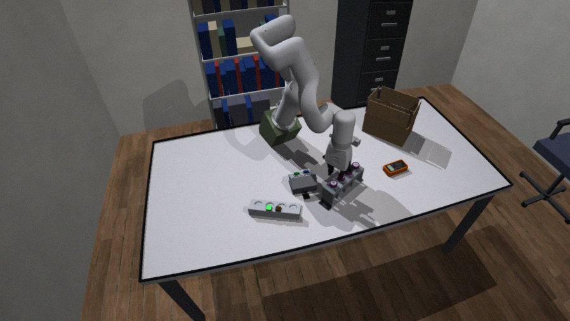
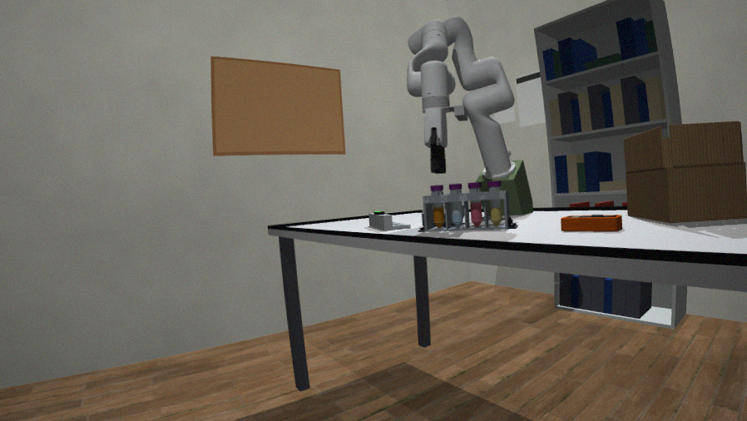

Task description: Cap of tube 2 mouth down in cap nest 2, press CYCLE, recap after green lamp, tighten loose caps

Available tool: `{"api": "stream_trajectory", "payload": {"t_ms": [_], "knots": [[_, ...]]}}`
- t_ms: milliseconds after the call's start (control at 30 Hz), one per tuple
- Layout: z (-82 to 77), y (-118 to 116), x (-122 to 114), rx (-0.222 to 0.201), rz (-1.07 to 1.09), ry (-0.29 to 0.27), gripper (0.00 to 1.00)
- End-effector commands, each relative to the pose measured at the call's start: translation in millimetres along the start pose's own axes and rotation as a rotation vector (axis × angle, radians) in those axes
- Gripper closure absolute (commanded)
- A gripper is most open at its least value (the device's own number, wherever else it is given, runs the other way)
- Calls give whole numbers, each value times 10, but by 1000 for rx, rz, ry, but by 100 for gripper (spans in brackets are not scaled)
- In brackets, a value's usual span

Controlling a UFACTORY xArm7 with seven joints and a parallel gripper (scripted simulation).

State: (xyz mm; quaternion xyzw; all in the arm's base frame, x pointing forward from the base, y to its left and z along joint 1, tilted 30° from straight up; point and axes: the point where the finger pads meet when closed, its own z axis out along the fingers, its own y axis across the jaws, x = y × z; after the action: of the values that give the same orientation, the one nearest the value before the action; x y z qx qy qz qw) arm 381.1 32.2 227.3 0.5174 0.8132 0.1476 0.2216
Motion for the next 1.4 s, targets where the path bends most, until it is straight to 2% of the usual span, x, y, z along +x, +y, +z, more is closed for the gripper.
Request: {"api": "stream_trajectory", "payload": {"t_ms": [0, 133, 533, 1367], "knots": [[-8, 15, -92, -6, -115, 42, 54], [-8, 15, -91, -6, -115, 42, 54], [347, 17, -76, -6, -115, 43, 54], [428, 15, -72, -6, -115, 43, 54]]}}
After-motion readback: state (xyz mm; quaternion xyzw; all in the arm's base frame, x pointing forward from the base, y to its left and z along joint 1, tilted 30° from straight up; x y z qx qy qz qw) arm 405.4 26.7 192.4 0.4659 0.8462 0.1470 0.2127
